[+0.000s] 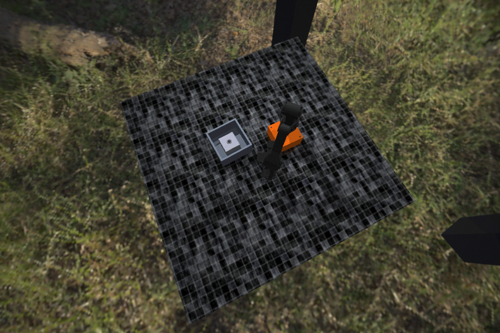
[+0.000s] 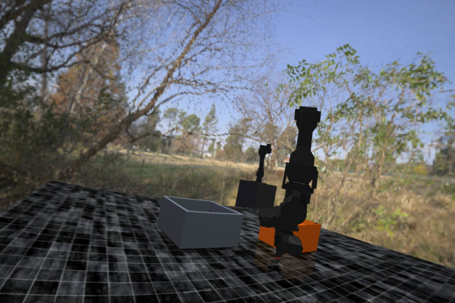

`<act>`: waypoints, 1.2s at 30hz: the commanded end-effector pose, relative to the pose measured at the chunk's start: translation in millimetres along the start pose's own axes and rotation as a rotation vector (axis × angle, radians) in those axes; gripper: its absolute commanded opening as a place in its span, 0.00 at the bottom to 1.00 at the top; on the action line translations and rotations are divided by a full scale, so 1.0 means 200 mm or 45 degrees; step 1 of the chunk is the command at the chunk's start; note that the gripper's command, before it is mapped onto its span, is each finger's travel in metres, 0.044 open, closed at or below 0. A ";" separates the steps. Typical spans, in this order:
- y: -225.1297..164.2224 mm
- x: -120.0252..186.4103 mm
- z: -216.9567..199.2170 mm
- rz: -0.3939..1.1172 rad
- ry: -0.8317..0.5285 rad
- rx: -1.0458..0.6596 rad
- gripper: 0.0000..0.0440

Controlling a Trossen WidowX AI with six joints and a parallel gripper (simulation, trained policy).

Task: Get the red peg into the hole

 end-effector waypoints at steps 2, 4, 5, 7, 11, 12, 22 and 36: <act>-0.01 -0.03 -0.02 0.013 -0.043 -0.001 0.24; -0.01 -0.04 -0.03 0.019 -0.067 0.004 0.12; -0.01 -0.04 -0.03 0.021 -0.079 0.006 0.07; 0.00 -0.03 -0.04 0.007 -0.095 0.011 0.01; 0.04 0.04 -0.04 -0.037 -0.097 0.007 0.00; 0.05 0.05 -0.05 -0.045 -0.099 0.007 0.00; 0.17 0.26 -0.09 -0.124 -0.102 -0.012 0.00; 0.42 0.50 -0.15 -0.201 -0.056 -0.187 0.00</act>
Point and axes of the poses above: the point midway between the two fingers, 35 mm back from their tips, its own x axis back along the fingers, its own z axis across the jaws, y = z × x, the point moved 4 cm from there along x, back along the fingers, and after that the axes turned 5 degrees about -x, right-handed, at the moved point
